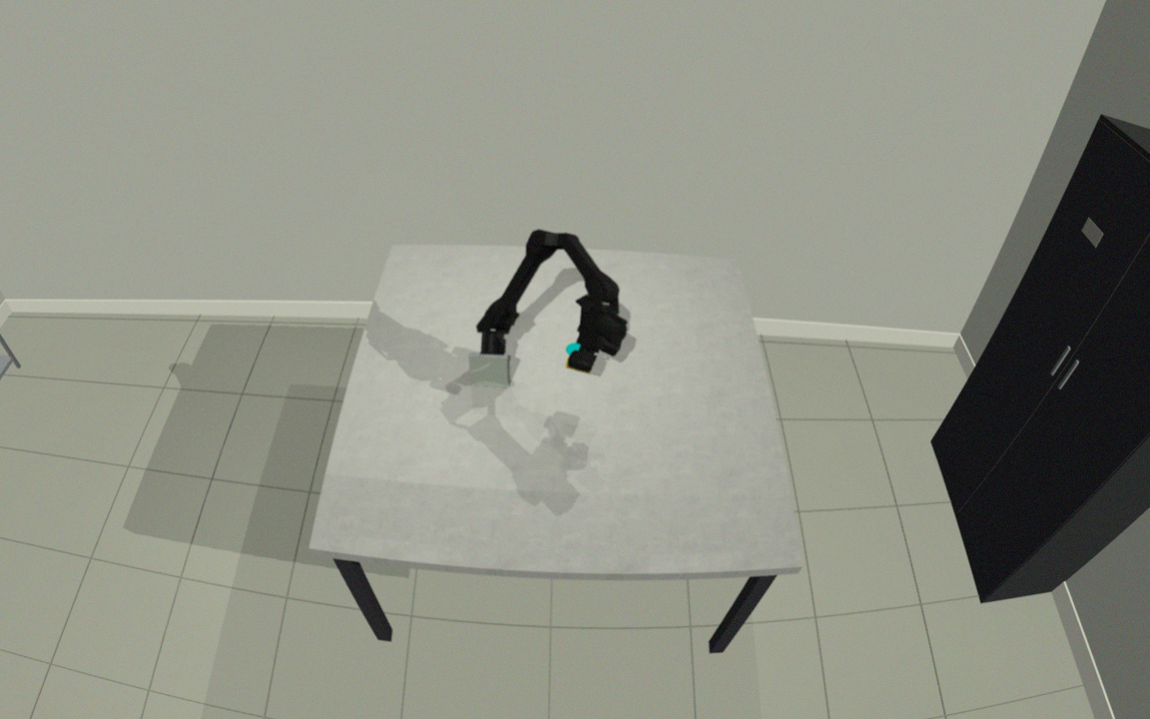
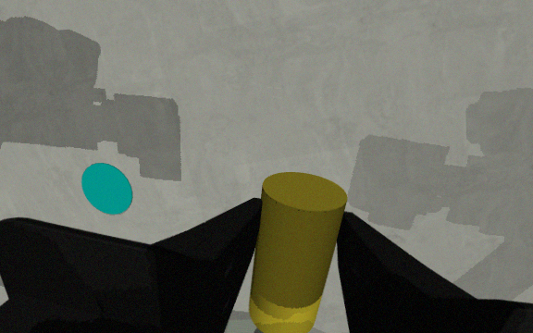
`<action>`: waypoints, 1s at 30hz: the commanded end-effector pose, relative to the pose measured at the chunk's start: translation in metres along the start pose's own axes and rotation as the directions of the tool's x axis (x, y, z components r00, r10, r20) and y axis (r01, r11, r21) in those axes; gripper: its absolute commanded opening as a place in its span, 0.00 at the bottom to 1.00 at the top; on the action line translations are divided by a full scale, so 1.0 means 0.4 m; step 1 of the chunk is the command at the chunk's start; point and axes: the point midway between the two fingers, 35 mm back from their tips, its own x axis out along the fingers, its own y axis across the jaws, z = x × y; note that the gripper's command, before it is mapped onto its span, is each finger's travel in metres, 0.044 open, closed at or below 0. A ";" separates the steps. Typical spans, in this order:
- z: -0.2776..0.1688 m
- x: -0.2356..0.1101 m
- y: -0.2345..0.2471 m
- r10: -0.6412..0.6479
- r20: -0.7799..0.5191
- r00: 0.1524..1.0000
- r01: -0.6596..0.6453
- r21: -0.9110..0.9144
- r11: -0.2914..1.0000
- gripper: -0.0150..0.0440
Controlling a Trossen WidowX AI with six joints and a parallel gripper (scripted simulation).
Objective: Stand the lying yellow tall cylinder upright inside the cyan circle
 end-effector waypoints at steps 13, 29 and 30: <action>-0.025 -0.016 0.133 0.002 0.005 1.000 -0.002 0.030 1.000 0.43; -0.065 -0.022 0.257 0.008 0.005 1.000 -0.008 0.053 0.999 0.43; -0.068 -0.023 0.265 0.008 0.004 1.000 -0.008 0.054 0.998 0.43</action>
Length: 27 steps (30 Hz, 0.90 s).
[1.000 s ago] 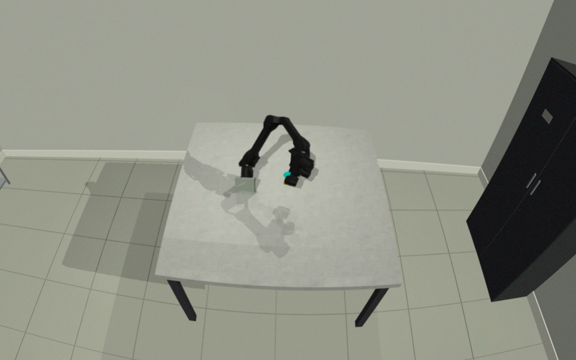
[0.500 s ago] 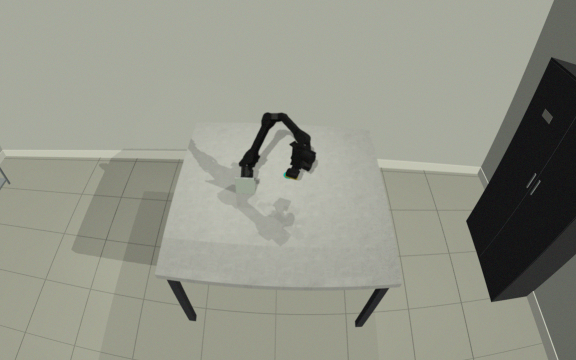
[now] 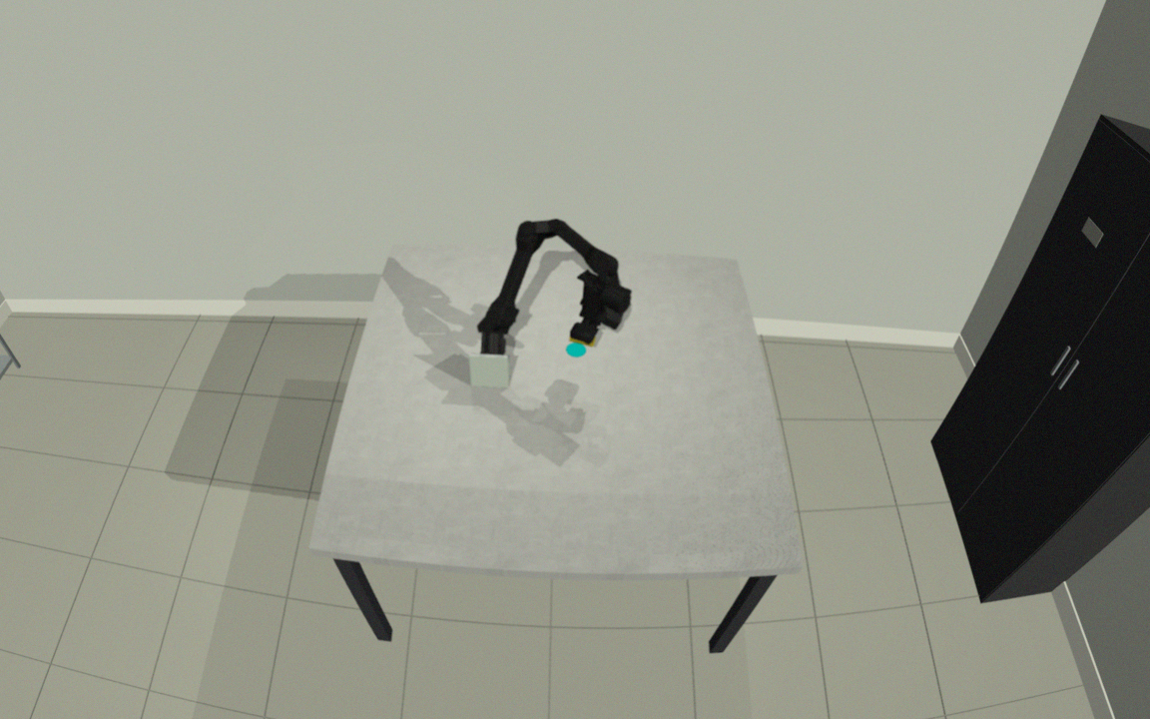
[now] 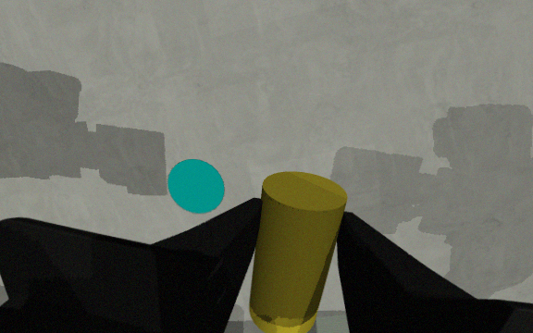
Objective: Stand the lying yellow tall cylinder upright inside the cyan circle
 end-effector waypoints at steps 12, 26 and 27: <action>-0.063 -0.001 0.108 0.014 -0.003 1.000 -0.014 0.026 1.000 0.43; -0.129 0.002 0.195 0.028 -0.011 1.000 -0.027 0.044 0.999 0.43; -0.134 0.002 0.201 0.029 -0.012 1.000 -0.028 0.045 0.999 0.43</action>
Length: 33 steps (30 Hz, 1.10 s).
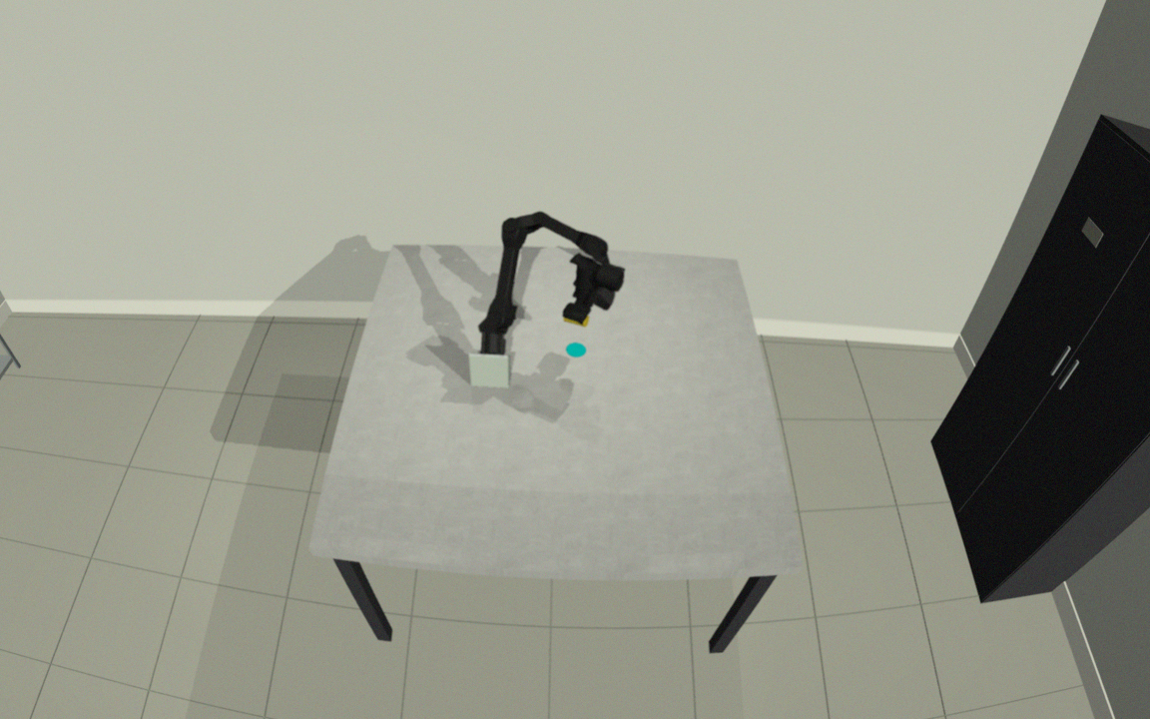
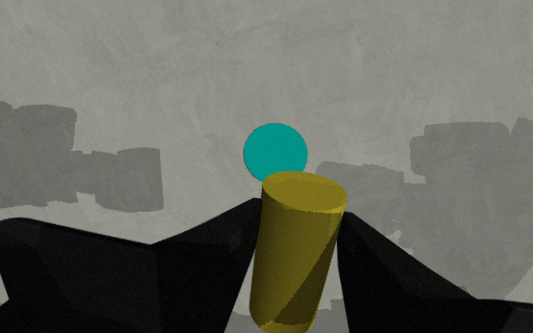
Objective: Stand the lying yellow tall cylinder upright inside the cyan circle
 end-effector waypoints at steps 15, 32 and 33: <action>-0.060 0.016 0.041 -0.030 -0.004 1.000 0.030 0.008 1.000 0.43; -0.079 0.043 0.026 -0.141 0.019 0.990 0.141 -0.012 0.990 0.43; -0.079 0.044 0.025 -0.147 0.021 0.989 0.147 -0.013 0.989 0.43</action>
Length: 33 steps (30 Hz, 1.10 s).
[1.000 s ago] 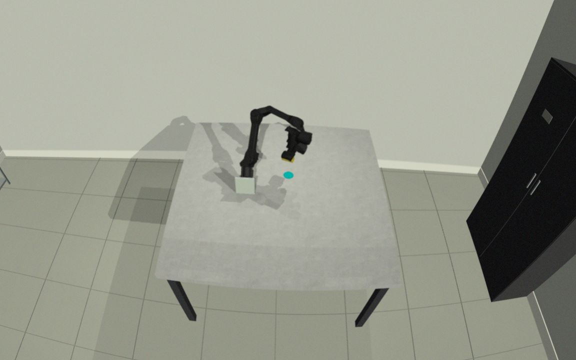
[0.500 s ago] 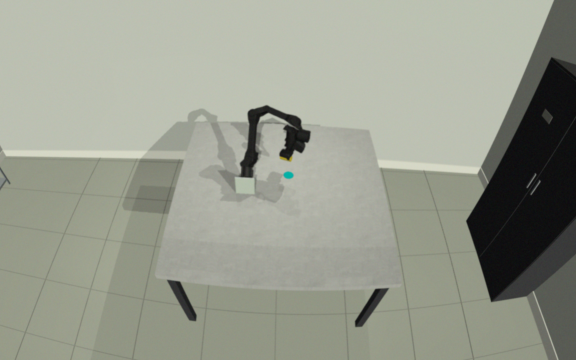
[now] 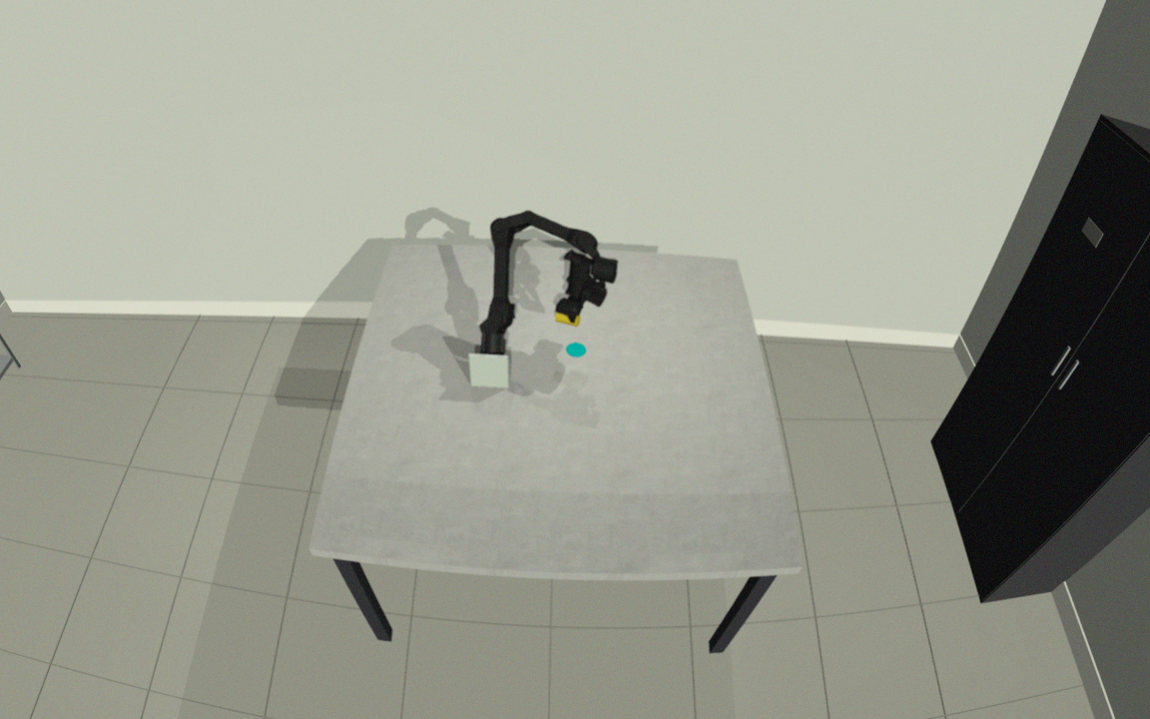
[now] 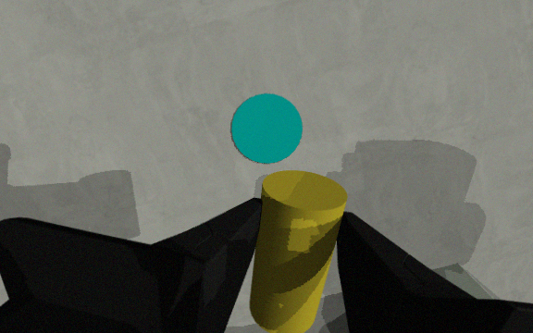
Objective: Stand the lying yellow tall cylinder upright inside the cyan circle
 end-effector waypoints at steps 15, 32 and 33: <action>-0.019 0.025 -0.016 -0.113 0.042 0.993 0.114 -0.014 0.993 0.43; -0.028 0.043 -0.028 -0.204 0.098 0.974 0.208 -0.023 0.978 0.43; -0.028 0.044 -0.029 -0.209 0.102 0.973 0.213 -0.024 0.977 0.43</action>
